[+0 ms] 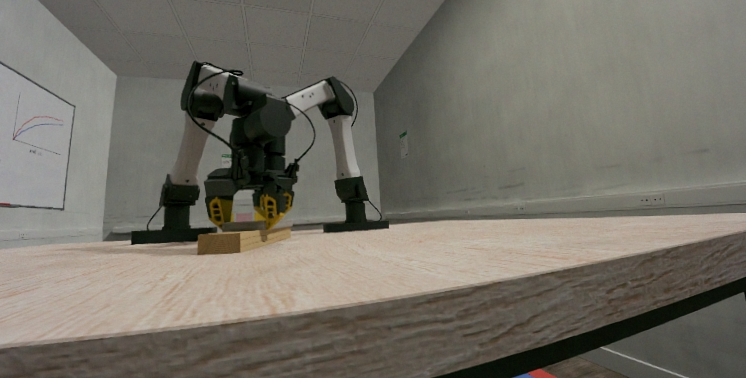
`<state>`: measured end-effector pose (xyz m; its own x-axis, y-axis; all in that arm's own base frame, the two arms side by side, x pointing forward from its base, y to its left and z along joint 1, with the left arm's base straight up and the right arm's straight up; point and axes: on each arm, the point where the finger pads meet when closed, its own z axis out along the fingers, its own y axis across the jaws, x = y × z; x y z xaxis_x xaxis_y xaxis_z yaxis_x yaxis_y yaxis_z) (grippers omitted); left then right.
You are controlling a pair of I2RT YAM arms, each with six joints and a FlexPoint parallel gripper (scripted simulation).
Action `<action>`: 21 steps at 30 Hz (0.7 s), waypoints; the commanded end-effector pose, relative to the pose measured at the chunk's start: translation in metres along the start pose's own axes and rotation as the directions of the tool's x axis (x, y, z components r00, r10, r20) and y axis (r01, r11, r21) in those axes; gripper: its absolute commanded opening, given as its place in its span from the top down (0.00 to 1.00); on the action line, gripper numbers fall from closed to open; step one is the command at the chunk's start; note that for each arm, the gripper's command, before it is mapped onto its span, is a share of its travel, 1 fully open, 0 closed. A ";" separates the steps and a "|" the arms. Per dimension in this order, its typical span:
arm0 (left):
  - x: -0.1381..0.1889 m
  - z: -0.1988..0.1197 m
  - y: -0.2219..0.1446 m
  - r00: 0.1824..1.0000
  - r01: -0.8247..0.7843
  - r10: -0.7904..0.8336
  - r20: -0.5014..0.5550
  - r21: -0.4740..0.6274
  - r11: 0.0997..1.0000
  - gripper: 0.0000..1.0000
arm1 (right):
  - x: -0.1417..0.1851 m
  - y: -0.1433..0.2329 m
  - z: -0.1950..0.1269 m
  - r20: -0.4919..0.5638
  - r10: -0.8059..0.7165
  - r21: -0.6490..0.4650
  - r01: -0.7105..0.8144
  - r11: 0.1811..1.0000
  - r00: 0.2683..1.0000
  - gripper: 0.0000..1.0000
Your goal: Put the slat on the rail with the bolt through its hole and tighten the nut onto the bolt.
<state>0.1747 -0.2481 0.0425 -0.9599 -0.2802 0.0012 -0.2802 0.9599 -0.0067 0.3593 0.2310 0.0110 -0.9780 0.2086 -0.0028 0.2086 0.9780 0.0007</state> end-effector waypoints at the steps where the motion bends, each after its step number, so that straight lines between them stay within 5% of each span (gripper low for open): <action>1: -0.002 -0.004 -0.003 1.000 0.001 -0.001 0.007 0.016 1.000 0.69 | -0.003 0.003 -0.007 0.017 0.001 -0.015 -0.001 1.000 1.000 0.33; 13: -0.002 -0.004 -0.003 1.000 0.001 -0.001 0.007 0.016 1.000 0.86 | -0.003 0.003 -0.007 0.017 0.001 -0.015 -0.001 1.000 1.000 0.33; 21: -0.002 -0.004 -0.003 1.000 0.001 -0.001 0.007 0.016 1.000 0.86 | -0.003 0.003 -0.007 0.017 0.001 -0.015 -0.001 1.000 1.000 0.33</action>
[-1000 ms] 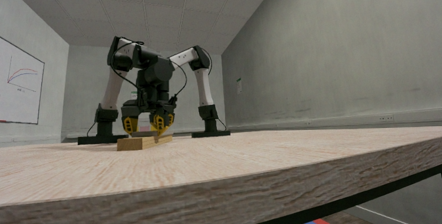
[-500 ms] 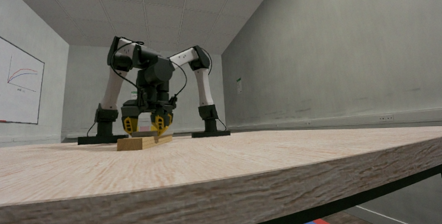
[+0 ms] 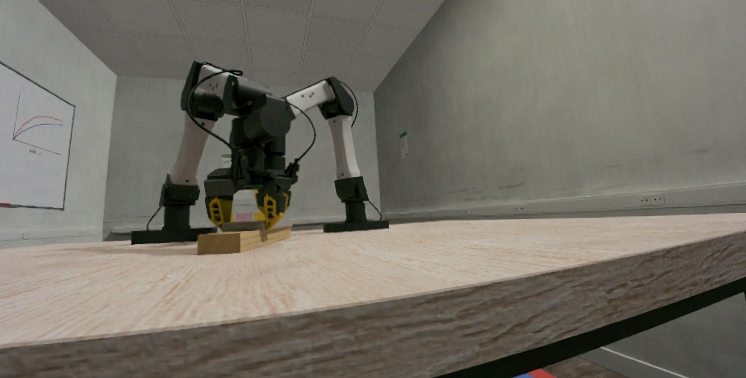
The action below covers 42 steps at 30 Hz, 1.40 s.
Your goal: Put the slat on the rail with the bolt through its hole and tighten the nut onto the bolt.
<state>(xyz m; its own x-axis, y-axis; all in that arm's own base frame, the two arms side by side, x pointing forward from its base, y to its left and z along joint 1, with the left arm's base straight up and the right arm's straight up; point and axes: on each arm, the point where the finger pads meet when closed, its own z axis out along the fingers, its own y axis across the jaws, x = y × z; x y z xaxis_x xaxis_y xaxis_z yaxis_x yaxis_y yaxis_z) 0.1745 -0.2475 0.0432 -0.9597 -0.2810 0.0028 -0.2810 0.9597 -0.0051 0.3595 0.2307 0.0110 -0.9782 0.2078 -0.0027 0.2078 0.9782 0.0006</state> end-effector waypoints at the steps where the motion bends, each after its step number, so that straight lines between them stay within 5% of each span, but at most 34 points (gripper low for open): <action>1: -0.002 -0.003 -0.004 1.000 0.000 -0.001 0.009 0.018 1.000 0.86 | -0.003 0.003 -0.007 0.017 0.002 -0.015 -0.002 1.000 1.000 0.33; 18: -0.002 -0.003 -0.005 1.000 -0.008 0.008 0.010 0.021 1.000 0.86 | -0.003 0.003 -0.007 0.017 0.002 -0.015 -0.002 1.000 1.000 0.33; 29: -0.002 -0.002 -0.004 0.942 -0.336 0.336 0.012 0.011 0.942 0.86 | -0.003 0.003 -0.007 0.017 0.002 -0.015 -0.002 1.000 1.000 0.33; 42: -0.003 -0.001 -0.007 0.655 -0.756 0.756 0.012 0.002 0.655 0.86 | -0.003 0.003 -0.007 0.017 0.002 -0.015 -0.002 1.000 1.000 0.33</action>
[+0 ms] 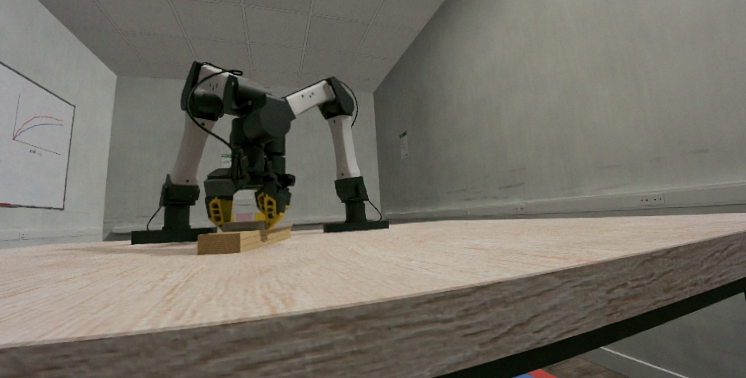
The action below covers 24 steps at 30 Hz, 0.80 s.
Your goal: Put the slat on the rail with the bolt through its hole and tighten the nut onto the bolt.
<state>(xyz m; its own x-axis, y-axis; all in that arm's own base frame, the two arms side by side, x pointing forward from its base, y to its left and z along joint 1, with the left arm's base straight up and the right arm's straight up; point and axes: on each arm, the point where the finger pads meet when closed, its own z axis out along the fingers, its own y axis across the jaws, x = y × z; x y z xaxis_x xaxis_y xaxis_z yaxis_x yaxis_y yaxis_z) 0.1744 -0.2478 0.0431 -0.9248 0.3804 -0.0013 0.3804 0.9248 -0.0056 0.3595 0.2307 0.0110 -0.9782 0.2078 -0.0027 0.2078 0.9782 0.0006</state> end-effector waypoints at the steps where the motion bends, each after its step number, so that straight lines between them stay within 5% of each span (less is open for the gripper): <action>1: -0.006 -0.001 -0.003 0.975 -0.220 0.220 0.012 0.001 0.976 0.86 | -0.003 0.003 -0.007 0.017 0.002 -0.015 -0.002 1.000 1.000 0.33; 9: -0.006 -0.001 -0.003 0.896 -0.443 0.443 0.011 -0.002 0.896 0.86 | -0.003 0.003 -0.007 0.017 0.002 -0.015 -0.002 1.000 1.000 0.33; 24: -0.005 -0.001 -0.002 0.562 -0.827 0.827 -0.001 -0.003 0.562 0.86 | -0.003 0.003 -0.007 0.017 0.002 -0.015 -0.002 1.000 1.000 0.33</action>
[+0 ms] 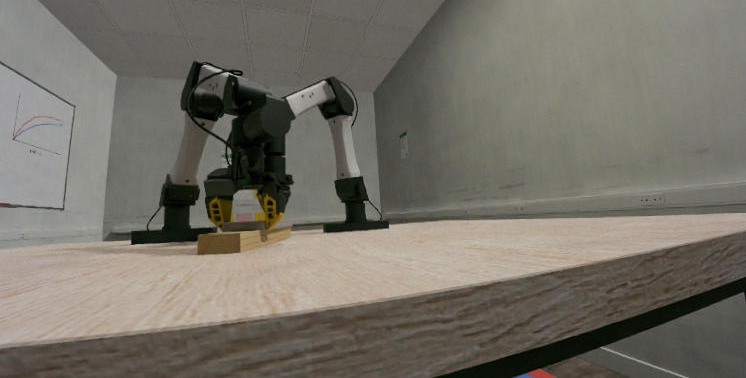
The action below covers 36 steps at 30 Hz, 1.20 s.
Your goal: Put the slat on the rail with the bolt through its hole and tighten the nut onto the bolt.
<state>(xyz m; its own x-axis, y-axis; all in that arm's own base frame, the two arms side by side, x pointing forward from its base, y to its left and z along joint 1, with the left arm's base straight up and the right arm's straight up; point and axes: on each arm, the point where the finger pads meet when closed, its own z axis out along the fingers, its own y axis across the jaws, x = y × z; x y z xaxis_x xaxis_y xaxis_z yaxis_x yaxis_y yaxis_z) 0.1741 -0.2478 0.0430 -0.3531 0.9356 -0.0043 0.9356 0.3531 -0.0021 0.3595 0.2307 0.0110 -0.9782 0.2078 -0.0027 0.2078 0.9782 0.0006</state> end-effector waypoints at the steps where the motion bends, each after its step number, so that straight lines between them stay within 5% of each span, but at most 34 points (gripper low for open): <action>1: -0.005 -0.001 0.002 0.981 -0.192 0.192 -0.001 -0.002 0.981 0.86 | -0.003 0.003 -0.007 0.017 0.002 -0.015 -0.002 1.000 1.000 0.33; 14: -0.004 -0.001 0.002 0.809 -0.588 0.588 -0.005 0.003 0.809 0.86 | -0.003 0.003 -0.007 0.017 0.002 -0.015 -0.002 1.000 1.000 0.33; 26: -0.004 -0.001 0.002 0.450 -0.893 0.893 -0.007 0.006 0.450 0.86 | -0.003 0.003 -0.007 0.017 0.002 -0.015 -0.002 1.000 1.000 0.33; 29: -0.004 -0.001 0.002 0.341 -0.940 0.940 -0.007 0.008 0.341 0.86 | -0.003 0.003 -0.007 0.017 0.002 -0.015 -0.002 1.000 1.000 0.33; 31: -0.004 -0.001 0.002 0.341 -0.940 0.940 -0.007 0.008 0.341 0.86 | -0.003 0.003 -0.007 0.017 0.002 -0.015 -0.002 1.000 1.000 0.33; 36: -0.004 -0.001 0.002 0.150 -0.989 0.989 -0.006 0.010 0.150 0.86 | -0.003 0.003 -0.007 0.017 0.002 -0.015 -0.002 1.000 1.000 0.33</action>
<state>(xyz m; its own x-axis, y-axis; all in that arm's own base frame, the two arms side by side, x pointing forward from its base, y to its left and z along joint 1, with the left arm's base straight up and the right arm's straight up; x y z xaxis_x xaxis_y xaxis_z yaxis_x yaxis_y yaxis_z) 0.1740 -0.2478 0.0428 0.7801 0.6256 -0.0034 0.6257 -0.7801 0.0027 0.3595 0.2307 0.0110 -0.9782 0.2078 -0.0027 0.2078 0.9782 0.0007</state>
